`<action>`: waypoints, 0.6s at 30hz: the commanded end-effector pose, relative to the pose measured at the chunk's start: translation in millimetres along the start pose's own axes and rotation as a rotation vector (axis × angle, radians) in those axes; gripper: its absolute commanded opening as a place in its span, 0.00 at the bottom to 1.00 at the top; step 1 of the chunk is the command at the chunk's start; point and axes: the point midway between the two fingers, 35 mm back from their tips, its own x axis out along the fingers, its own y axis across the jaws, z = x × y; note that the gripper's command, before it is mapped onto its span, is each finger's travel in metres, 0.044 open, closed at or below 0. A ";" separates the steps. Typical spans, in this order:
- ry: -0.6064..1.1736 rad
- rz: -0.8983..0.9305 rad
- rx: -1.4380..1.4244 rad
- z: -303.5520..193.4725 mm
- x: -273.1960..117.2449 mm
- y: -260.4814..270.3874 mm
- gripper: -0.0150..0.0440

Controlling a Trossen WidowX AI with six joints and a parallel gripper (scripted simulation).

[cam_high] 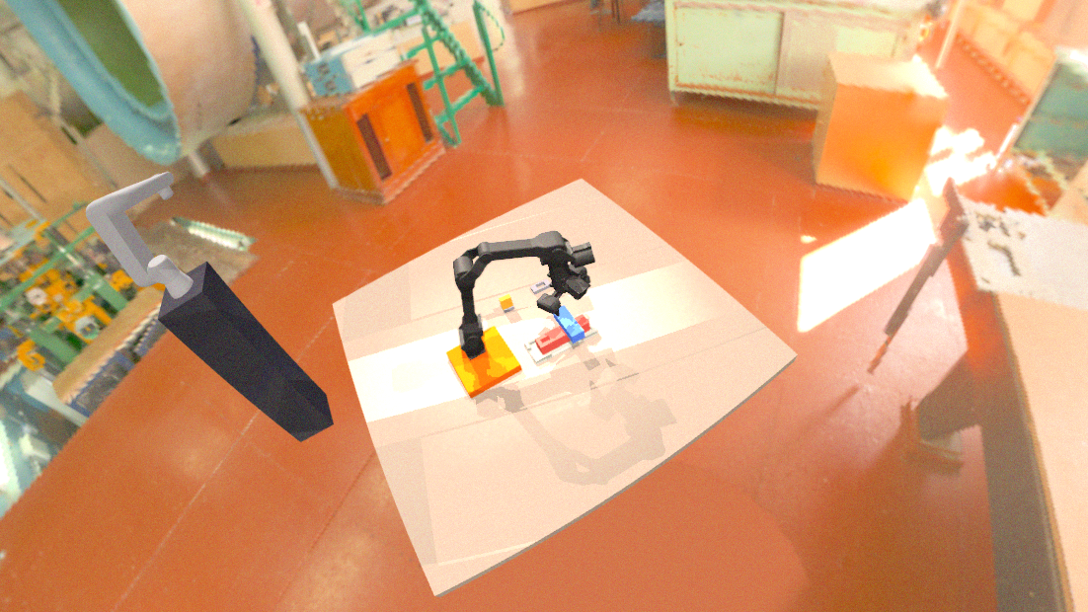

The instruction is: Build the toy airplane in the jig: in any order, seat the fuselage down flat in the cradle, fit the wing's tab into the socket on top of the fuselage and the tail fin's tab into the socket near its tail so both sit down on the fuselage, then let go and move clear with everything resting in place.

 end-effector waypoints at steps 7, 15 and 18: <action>0.002 -0.004 -0.984 0.2 -1.7 -0.1 1.00; 0.002 -0.004 -1.050 0.2 -1.9 -0.1 1.00; 0.002 -0.004 -1.050 0.2 -1.9 -0.1 1.00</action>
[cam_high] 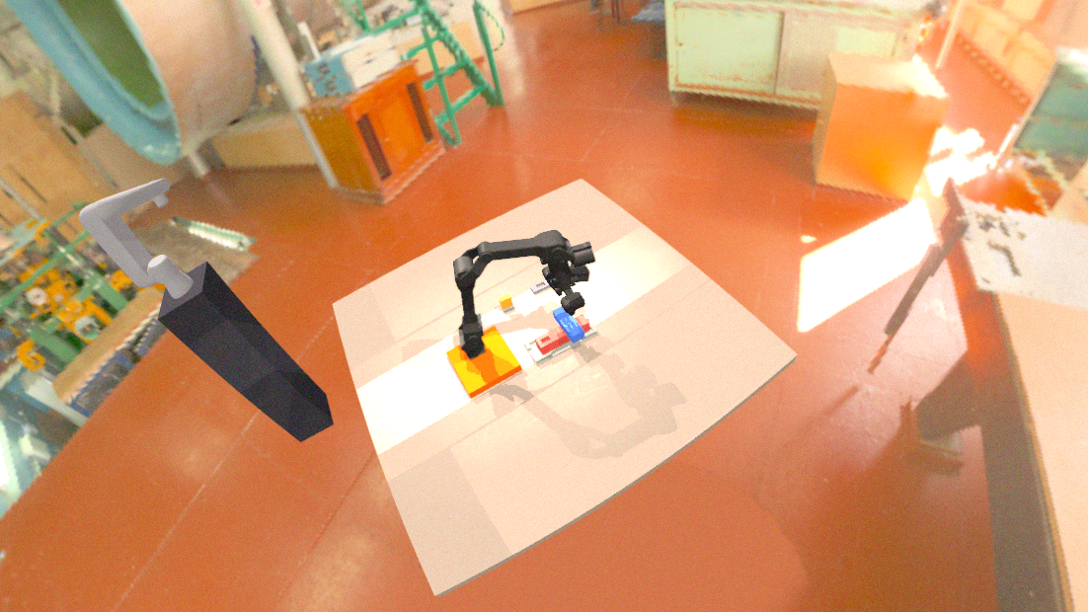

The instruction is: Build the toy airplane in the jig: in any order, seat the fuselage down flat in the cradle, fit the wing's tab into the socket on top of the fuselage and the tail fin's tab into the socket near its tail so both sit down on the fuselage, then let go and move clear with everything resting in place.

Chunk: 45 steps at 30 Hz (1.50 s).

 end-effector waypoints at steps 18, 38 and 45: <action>0.012 0.019 -0.028 -104.4 0.4 195.2 1.00; 0.015 0.016 -0.028 -153.8 71.9 224.5 1.00; 0.015 0.016 -0.028 -153.8 79.1 224.7 1.00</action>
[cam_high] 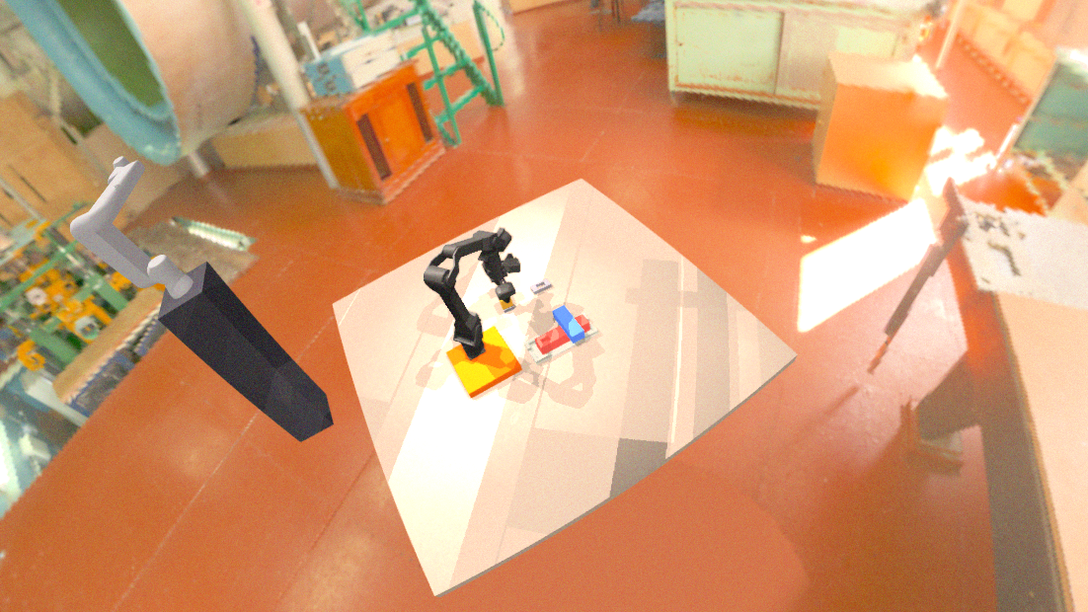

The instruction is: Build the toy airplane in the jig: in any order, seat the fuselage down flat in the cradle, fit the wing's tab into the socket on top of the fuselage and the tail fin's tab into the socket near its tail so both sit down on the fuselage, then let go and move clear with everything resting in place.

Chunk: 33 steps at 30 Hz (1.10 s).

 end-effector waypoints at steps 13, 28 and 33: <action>0.006 -0.003 0.000 -0.3 25.7 0.2 1.00; 0.006 -0.003 0.000 -1.3 49.7 -0.7 1.00; 0.006 -0.004 0.000 -1.8 55.1 -1.2 1.00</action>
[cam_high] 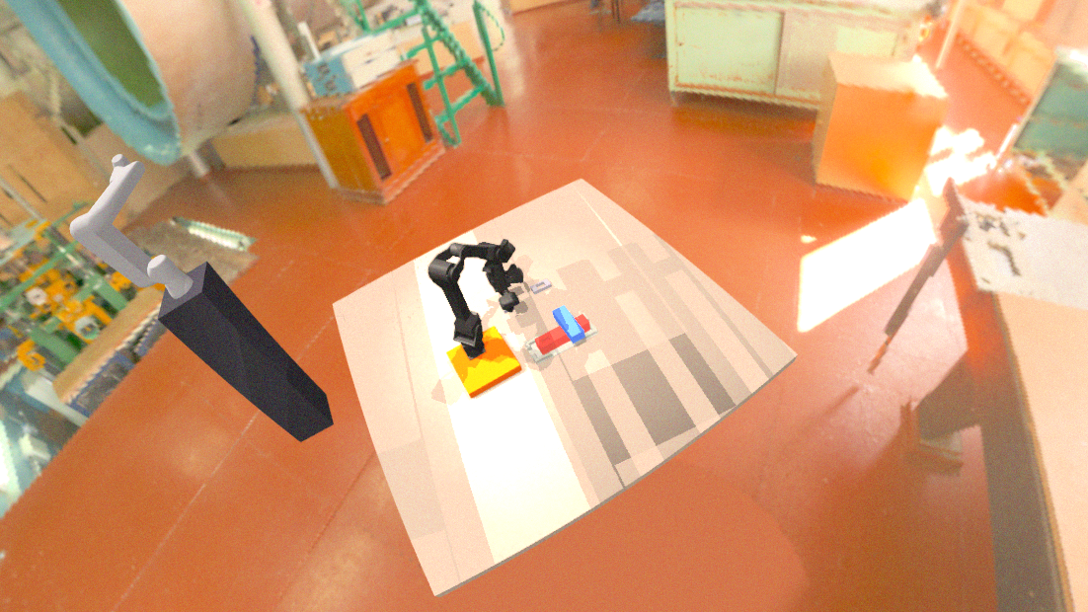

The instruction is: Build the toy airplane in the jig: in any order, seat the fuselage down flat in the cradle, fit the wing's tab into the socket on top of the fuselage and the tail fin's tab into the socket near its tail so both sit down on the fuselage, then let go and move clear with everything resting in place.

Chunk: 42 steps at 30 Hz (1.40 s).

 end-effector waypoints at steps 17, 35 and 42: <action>0.008 -0.006 -0.005 -2.1 4.5 -1.6 0.34; 0.002 -0.018 -0.002 3.0 -27.9 2.0 0.25; 0.003 -0.015 -0.003 4.9 -49.5 4.0 0.25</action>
